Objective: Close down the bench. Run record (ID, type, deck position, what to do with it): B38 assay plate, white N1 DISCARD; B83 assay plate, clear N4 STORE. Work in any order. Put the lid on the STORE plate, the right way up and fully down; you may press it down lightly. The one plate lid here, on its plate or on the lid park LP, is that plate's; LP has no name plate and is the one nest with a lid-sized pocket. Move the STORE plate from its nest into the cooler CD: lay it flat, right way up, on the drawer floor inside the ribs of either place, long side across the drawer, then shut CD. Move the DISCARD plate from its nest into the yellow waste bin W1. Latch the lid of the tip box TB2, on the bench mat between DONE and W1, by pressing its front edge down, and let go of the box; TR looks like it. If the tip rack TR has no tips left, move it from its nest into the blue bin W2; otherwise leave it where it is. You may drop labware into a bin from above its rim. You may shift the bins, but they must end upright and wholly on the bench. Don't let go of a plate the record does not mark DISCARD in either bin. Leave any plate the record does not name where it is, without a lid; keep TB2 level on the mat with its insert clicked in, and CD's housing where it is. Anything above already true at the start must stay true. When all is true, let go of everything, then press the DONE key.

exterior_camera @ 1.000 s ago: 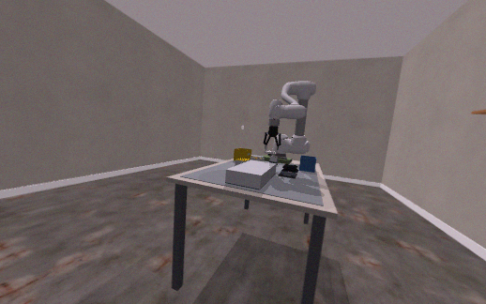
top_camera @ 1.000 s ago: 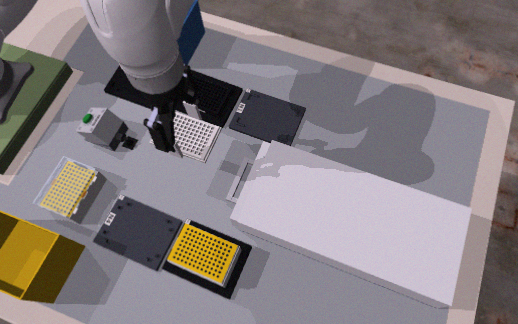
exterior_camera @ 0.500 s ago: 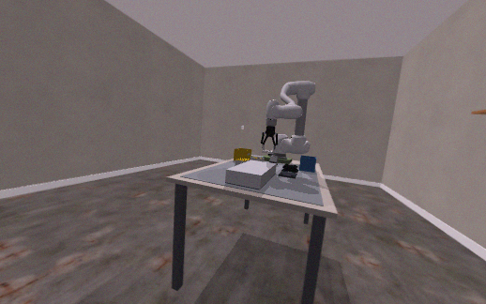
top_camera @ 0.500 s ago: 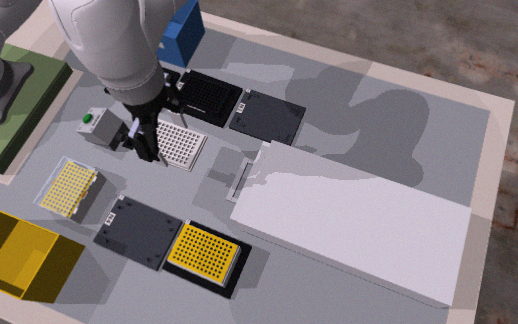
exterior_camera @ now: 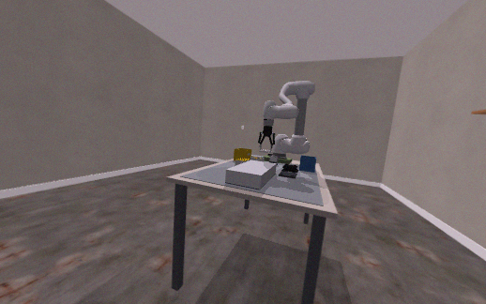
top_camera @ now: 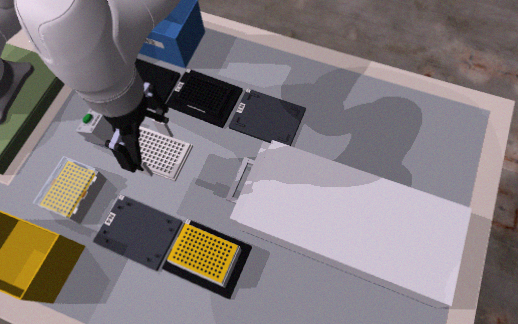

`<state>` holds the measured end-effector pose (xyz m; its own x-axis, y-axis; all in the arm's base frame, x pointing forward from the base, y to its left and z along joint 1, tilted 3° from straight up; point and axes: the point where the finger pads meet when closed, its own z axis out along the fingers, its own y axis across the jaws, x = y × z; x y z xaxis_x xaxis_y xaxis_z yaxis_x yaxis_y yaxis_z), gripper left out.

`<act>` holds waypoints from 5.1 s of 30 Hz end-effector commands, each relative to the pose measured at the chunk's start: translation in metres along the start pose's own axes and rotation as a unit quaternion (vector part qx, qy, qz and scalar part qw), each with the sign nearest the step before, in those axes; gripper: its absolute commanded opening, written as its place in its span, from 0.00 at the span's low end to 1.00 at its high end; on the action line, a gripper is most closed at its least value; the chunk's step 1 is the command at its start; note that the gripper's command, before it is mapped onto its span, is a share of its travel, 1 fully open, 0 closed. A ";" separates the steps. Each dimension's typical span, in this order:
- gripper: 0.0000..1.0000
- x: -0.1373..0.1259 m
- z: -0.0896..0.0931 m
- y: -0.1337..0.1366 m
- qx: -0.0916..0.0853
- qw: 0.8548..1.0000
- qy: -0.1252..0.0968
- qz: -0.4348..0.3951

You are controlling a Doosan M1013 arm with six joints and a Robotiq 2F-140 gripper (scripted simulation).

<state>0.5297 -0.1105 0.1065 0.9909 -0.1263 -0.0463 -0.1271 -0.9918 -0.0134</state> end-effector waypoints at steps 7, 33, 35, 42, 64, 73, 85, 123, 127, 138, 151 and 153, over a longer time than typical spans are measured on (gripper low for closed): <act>0.00 -0.014 0.000 0.020 0.000 1.000 0.000 0.000; 0.00 -0.047 0.000 0.068 0.000 1.000 0.000 0.000; 0.00 -0.050 0.000 0.072 0.000 1.000 0.000 0.000; 0.00 -0.061 0.000 0.088 0.000 1.000 0.000 0.000; 0.00 -0.091 0.000 0.132 0.000 1.000 0.000 0.000; 0.00 -0.102 0.000 0.147 0.000 1.000 0.000 0.000; 0.00 -0.117 0.000 0.169 0.000 1.000 0.000 0.000; 0.00 -0.169 0.000 0.243 0.000 1.000 0.000 0.000; 0.00 -0.175 0.000 0.252 0.000 1.000 0.000 0.000; 0.00 -0.189 0.000 0.272 0.000 1.000 0.000 0.000; 0.00 -0.197 0.000 0.284 0.000 1.000 0.000 0.000; 0.00 -0.197 0.000 0.284 0.000 1.000 0.000 0.000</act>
<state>0.2985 -0.3671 0.1118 0.9909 -0.1262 -0.0463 -0.1269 -0.9918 -0.0137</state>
